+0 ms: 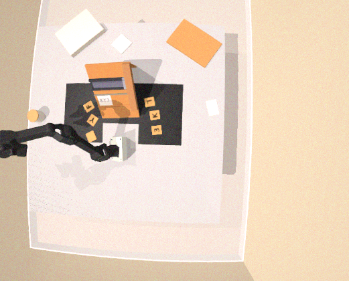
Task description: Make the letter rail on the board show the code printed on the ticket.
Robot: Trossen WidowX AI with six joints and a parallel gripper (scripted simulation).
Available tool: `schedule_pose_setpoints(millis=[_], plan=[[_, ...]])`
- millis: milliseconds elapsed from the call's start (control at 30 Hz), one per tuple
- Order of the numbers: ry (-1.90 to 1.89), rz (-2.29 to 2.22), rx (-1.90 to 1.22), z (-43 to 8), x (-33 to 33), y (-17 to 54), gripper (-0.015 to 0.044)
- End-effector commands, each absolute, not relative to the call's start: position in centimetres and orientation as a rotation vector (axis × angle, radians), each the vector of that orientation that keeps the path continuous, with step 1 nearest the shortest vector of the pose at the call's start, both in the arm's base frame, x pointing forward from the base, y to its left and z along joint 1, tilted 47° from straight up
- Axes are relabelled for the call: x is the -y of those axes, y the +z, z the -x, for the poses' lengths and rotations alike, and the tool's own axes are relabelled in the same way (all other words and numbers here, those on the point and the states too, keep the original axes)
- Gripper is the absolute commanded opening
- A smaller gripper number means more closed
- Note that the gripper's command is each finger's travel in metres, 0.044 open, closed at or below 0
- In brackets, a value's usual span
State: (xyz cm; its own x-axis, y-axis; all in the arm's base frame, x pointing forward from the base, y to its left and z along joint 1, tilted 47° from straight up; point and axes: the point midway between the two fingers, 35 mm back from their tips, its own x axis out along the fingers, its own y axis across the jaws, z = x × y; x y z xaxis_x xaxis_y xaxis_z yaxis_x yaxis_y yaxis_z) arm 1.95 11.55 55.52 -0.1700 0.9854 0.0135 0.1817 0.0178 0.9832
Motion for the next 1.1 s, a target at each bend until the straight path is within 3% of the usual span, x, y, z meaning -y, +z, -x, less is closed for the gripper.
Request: schedule_pose_setpoints(millis=[0,500,1067], plan=[[1.238,-1.256,-1.472,-1.9,-11.6,55.4,0.0426],[1.081,-0.897,-1.052,-1.0,-18.2,48.0,0.0440],[0.734,-0.535,-0.937,-12.9,-22.0,34.6,0.0440]])
